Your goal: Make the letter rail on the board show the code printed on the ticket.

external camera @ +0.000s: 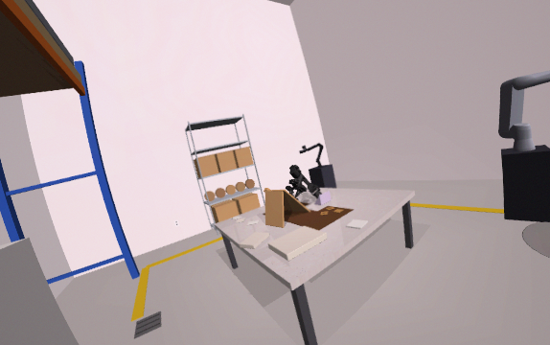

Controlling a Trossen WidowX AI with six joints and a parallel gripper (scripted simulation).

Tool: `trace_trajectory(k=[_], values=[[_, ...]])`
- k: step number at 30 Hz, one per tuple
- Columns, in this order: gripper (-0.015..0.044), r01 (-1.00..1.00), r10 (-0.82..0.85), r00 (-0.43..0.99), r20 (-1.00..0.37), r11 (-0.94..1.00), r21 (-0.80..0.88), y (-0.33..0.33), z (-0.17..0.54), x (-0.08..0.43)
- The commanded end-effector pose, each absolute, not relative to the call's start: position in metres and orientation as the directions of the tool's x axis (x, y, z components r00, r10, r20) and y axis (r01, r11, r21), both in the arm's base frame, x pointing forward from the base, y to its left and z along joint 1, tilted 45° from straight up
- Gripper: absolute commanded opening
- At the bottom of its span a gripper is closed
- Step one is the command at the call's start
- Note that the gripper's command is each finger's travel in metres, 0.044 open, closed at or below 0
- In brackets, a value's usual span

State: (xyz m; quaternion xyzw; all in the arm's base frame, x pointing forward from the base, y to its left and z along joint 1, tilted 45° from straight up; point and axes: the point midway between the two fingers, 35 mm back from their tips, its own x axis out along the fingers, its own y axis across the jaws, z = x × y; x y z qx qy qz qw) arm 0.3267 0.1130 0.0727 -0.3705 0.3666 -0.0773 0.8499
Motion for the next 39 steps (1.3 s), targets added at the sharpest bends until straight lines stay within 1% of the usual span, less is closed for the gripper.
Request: trace_trajectory(k=[1,39], values=[[0.0,-0.145,-0.401,0.719,-0.568,0.712,-0.687,0.111,0.075,0.327],[0.0,-0.145,-0.402,0.719,-0.567,0.711,-0.688,0.09,0.094,0.331]])
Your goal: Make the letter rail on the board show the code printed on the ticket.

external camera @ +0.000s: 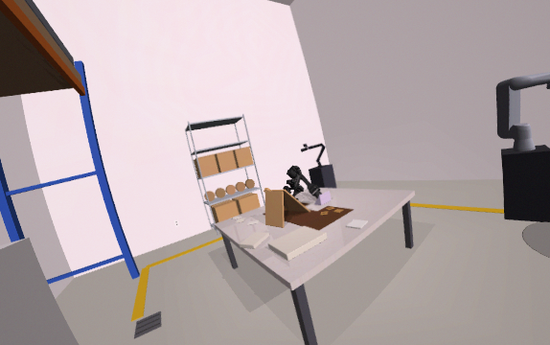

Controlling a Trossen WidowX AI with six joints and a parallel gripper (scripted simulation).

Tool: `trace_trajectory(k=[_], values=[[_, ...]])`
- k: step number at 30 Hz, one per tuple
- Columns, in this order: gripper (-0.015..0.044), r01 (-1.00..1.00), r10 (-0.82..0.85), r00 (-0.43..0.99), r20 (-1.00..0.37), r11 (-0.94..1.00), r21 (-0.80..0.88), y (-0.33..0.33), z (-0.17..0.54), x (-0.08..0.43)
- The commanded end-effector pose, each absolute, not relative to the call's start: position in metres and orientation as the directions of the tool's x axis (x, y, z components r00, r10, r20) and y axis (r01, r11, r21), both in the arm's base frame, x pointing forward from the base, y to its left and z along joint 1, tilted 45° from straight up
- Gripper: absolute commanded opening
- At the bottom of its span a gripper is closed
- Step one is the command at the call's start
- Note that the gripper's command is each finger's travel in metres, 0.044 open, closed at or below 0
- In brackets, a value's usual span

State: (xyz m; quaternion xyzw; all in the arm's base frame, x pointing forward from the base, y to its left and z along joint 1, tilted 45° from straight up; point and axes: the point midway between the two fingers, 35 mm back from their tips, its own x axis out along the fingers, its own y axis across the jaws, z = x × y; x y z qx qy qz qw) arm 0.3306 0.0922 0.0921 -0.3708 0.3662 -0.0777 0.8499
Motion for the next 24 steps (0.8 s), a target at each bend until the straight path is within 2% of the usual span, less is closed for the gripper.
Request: trace_trajectory(k=[1,24], values=[[0.0,-0.145,-0.402,0.719,-0.567,0.711,-0.688,0.09,0.094,0.331],[0.0,-0.145,-0.403,0.719,-0.567,0.71,-0.689,0.076,0.108,0.334]])
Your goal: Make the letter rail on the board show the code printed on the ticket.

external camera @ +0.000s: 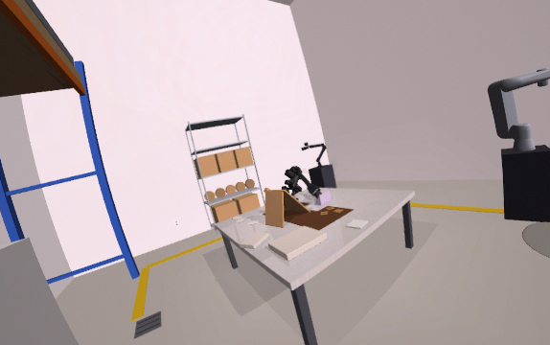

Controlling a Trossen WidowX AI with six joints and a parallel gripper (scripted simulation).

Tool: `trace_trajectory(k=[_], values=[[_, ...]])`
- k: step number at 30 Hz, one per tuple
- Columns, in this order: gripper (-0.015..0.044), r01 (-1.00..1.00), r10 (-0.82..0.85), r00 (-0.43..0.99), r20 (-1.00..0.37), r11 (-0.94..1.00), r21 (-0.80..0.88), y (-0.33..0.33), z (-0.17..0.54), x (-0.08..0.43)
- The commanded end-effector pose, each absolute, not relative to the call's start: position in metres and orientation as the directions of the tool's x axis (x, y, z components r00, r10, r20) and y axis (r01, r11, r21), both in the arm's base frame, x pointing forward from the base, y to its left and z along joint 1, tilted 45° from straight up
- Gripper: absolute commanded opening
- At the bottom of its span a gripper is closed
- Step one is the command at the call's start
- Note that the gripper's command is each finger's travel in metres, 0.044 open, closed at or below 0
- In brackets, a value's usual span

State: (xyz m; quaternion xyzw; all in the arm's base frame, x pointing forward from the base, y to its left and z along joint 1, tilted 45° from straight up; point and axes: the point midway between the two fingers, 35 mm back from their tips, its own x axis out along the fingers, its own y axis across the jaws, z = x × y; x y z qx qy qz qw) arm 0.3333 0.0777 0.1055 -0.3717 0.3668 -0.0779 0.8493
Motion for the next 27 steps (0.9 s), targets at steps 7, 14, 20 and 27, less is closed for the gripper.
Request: trace_trajectory(k=[7,14,20,27], values=[[0.0,-0.145,-0.403,0.719,-0.567,0.71,-0.689,0.072,0.112,0.335],[0.0,-0.145,-0.403,0.719,-0.567,0.71,-0.689,0.068,0.116,0.336],[0.0,-0.145,-0.403,0.719,-0.566,0.709,-0.69,0.065,0.119,0.337],[0.0,-0.145,-0.403,0.719,-0.566,0.709,-0.69,0.06,0.124,0.337]])
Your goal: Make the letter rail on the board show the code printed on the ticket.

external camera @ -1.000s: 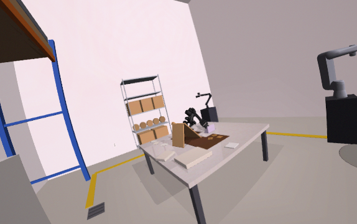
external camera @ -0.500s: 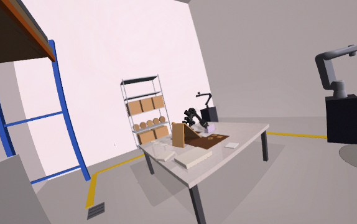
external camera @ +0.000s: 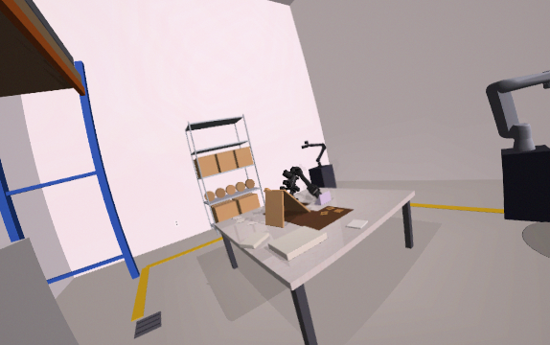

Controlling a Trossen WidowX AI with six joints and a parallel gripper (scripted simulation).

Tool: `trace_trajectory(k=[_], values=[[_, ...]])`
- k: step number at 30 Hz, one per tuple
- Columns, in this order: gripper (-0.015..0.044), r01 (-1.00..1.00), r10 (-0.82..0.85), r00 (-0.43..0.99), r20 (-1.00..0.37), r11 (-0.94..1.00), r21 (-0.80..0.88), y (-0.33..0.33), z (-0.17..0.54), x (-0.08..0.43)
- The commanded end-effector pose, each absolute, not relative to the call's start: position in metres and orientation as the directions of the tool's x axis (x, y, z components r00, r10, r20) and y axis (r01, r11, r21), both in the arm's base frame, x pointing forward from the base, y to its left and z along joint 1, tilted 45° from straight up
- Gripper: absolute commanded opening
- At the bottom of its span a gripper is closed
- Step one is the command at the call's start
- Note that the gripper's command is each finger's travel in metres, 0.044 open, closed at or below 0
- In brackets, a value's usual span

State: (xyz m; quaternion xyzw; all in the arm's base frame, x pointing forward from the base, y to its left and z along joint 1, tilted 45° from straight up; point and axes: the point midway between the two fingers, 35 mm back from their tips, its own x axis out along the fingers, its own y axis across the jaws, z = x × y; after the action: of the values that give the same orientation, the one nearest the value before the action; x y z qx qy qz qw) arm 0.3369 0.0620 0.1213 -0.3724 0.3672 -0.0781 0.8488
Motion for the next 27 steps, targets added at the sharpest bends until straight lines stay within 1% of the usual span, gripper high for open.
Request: trace_trajectory(k=[1,27], values=[[0.0,-0.145,-0.403,0.719,-0.566,0.709,-0.69,0.06,0.124,0.338],[0.0,-0.145,-0.404,0.719,-0.566,0.708,-0.691,0.045,0.139,0.341]])
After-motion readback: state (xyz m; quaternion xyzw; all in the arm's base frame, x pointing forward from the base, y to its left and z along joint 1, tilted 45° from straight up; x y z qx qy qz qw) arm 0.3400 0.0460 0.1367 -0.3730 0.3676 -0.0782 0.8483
